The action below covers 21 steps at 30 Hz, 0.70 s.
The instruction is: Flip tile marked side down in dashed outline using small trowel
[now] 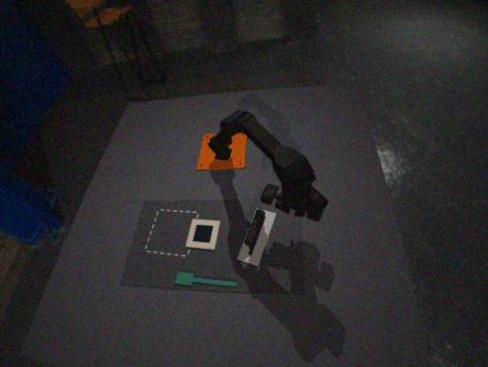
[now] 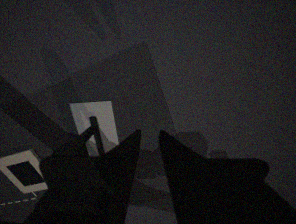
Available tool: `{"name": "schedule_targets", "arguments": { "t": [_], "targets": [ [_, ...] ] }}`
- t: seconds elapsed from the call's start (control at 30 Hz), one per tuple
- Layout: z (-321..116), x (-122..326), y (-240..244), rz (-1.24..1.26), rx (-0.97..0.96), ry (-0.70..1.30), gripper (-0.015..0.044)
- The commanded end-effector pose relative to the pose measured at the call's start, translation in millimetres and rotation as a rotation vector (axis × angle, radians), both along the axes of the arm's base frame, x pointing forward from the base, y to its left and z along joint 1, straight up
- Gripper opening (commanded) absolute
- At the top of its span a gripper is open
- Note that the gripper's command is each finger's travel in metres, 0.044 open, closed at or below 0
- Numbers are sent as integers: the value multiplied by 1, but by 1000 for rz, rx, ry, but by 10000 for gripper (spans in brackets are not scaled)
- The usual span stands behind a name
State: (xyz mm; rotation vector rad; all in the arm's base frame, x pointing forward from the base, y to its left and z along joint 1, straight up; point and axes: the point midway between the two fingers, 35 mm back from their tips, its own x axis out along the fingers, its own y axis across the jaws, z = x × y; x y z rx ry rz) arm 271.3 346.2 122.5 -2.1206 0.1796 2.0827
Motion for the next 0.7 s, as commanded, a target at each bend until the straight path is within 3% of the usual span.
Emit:
{"name": "schedule_targets", "arguments": {
  "t": [0.0, 0.43, 0.57, 0.67],
  "targets": [
    [2, 1, 8, -4, 1, -7, 100],
    [1, 0, 6, 2, 1, -1, 100],
    [1, 0, 6, 2, 1, -1, 0],
    [1, 0, 6, 2, 1, -1, 0]
  ]
}}
